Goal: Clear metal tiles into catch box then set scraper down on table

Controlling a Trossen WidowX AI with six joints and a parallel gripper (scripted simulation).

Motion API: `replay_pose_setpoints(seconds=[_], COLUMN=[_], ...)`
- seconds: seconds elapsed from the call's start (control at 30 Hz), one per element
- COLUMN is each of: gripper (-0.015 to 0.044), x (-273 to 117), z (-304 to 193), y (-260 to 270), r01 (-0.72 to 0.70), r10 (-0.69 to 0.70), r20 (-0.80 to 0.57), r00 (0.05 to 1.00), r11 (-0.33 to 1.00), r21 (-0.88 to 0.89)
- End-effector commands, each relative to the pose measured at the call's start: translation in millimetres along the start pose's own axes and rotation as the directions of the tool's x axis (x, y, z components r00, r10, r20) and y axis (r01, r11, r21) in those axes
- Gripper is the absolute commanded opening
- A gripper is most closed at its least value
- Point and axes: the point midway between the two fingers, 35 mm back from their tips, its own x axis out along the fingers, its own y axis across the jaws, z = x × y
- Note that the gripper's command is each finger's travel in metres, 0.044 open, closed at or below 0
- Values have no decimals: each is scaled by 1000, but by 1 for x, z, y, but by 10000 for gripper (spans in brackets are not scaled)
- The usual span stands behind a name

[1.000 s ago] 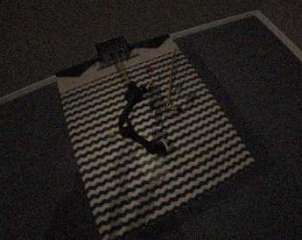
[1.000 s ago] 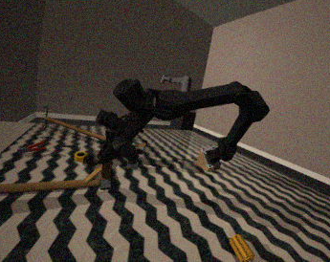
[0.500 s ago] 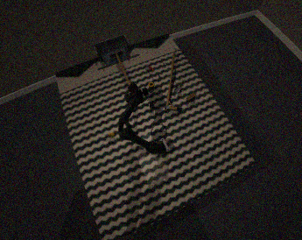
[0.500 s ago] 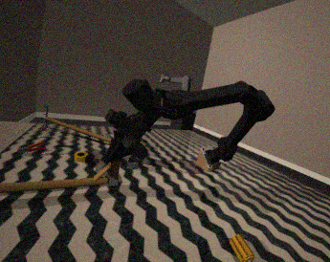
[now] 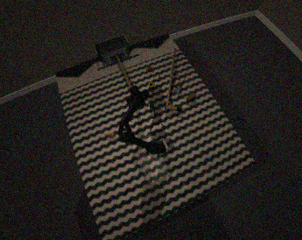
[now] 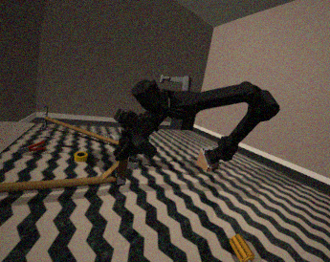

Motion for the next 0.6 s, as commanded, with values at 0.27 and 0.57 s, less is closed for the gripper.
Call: replay_pose_setpoints(seconds=[0.27,0.57], gripper=[0,0], x=[-18,-26], z=[-11,-23], y=[1,1], r01=[-2,-2], r10=[2,2], r20=[17,18], r00=[1000,1000], r11=[1000,1000], r21=[-9,-8])
